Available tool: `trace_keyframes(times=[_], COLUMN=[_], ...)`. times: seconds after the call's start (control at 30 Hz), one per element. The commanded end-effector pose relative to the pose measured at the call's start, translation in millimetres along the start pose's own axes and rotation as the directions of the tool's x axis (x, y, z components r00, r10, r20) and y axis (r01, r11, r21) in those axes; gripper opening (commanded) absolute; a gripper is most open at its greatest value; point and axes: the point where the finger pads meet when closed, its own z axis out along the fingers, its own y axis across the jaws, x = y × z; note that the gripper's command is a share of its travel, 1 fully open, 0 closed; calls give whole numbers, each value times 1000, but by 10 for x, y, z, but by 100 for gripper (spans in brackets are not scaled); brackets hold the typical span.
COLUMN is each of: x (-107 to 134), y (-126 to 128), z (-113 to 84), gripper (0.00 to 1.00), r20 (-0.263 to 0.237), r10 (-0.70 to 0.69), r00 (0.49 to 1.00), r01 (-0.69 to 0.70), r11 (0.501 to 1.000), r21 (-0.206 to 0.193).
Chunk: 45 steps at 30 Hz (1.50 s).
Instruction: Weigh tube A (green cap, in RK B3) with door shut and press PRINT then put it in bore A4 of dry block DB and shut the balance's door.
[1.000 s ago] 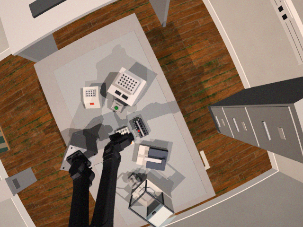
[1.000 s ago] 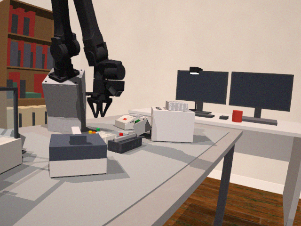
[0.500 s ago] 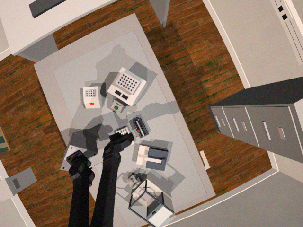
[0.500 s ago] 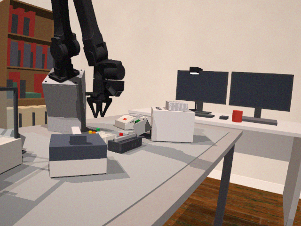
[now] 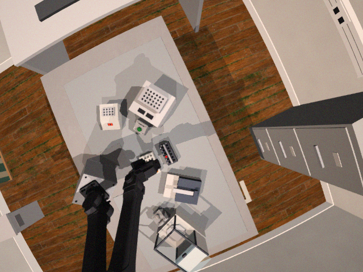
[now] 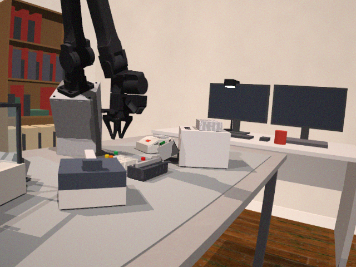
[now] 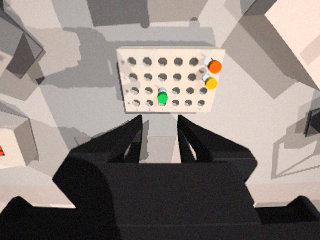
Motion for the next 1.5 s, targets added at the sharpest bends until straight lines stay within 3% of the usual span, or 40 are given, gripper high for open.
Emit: trace_keyframes(times=[0.0,0.47,1.3,1.47], x=[-30,-30,-22,6], y=[-11,-11,-32,-15], z=[-12,-12,408,370], gripper=[36,36,36,36], r20=[8,8,3,3], r10=[3,3,4,1], r00=[1000,1000,1000,1000], r01=[-3,-3,-4,-1], r11=[1000,1000,1000,1000], r21=[-1,-1,0,-1])
